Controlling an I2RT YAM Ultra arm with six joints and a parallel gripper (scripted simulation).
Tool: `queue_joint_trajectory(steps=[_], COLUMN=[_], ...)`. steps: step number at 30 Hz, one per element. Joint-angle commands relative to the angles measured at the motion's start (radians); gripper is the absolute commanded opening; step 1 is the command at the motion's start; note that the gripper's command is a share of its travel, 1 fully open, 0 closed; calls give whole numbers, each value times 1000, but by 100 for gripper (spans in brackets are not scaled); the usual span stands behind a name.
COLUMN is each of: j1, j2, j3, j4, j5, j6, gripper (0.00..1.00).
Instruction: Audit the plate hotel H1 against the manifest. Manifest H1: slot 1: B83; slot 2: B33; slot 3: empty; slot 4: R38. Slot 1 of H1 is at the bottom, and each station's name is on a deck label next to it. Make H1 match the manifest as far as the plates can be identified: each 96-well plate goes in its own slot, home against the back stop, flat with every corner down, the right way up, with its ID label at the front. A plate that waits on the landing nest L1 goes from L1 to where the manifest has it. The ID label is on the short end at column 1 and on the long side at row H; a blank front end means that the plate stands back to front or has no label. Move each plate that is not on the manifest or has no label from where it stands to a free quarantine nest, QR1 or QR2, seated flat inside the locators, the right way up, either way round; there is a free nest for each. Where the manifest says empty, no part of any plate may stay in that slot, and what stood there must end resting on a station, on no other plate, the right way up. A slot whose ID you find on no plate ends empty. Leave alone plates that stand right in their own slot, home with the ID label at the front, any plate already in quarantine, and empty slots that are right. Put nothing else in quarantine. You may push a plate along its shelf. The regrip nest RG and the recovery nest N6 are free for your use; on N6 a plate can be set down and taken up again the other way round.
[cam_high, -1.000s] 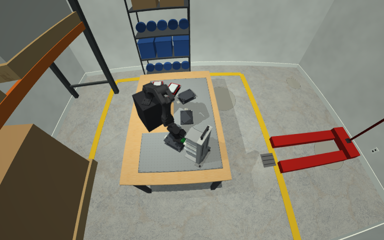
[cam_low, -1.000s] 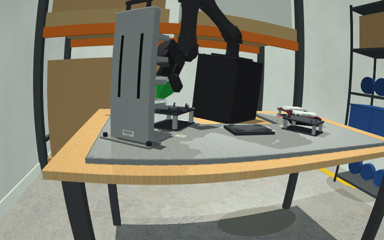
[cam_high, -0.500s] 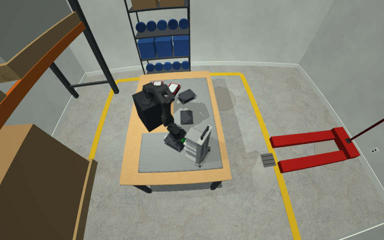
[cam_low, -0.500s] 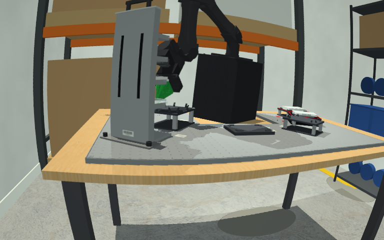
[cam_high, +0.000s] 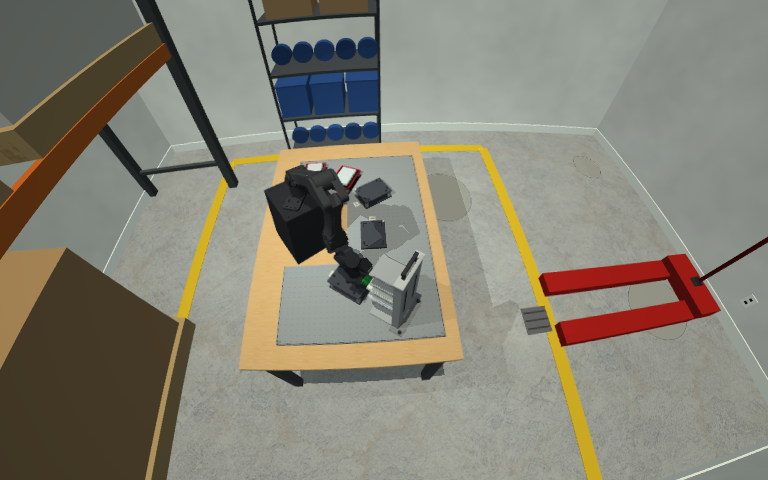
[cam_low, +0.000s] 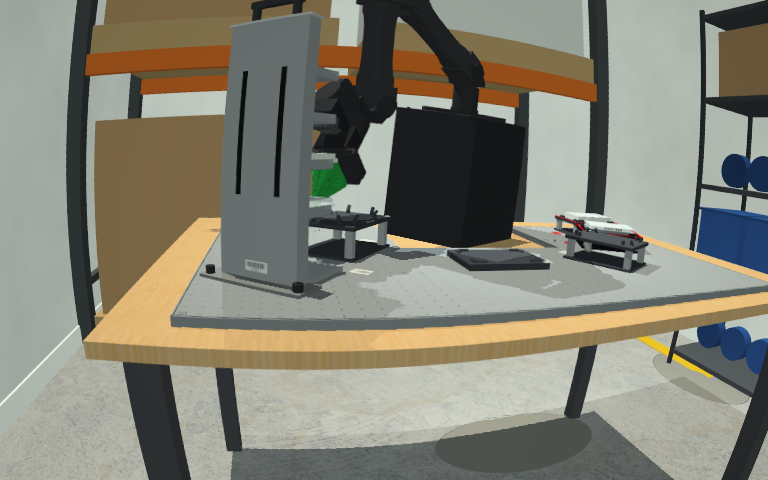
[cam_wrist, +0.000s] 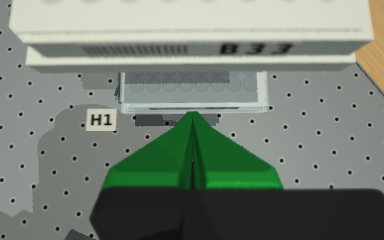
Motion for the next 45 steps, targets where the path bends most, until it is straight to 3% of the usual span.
queue_joint_trajectory(steps=[1,45], j1=[-5,-97], j2=[-18,-43], j3=[-26,-273], j4=[34,239], j5=[-5,-66], j6=[-10,-77], gripper=[0,0])
